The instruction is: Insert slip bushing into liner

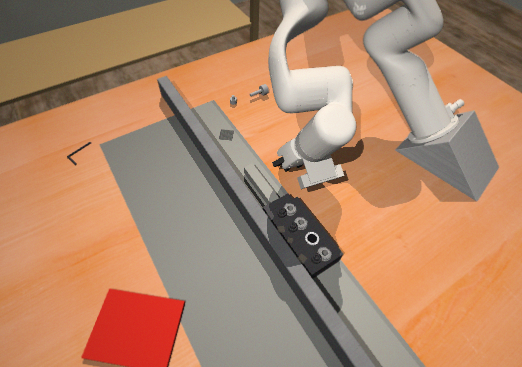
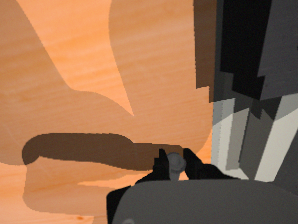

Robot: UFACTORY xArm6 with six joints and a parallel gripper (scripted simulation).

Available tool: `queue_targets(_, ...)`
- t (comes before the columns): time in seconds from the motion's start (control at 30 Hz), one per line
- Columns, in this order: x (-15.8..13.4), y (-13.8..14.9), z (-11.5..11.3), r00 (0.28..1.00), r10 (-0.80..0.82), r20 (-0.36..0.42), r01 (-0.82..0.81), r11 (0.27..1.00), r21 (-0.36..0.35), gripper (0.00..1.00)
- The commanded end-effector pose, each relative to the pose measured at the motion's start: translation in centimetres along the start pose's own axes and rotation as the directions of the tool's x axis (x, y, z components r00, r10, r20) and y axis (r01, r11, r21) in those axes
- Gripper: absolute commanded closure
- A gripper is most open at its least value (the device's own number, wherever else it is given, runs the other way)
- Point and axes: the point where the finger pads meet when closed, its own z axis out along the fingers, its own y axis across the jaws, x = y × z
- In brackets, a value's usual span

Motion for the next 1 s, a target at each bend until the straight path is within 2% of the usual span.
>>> queue_targets(0.0, -0.1, 0.1, -0.4, 1.0, 0.002, -0.002, -0.002, 1.0, -0.002, 0.74)
queue_targets(0.6, -1.6, 0.1, -3.6, 1.0, 0.002, -0.002, -0.002, 1.0, -0.002, 0.74)
queue_targets(0.97, -1.8, 0.1, -3.9, 1.0, 0.002, -0.002, -0.002, 1.0, -0.002, 0.74)
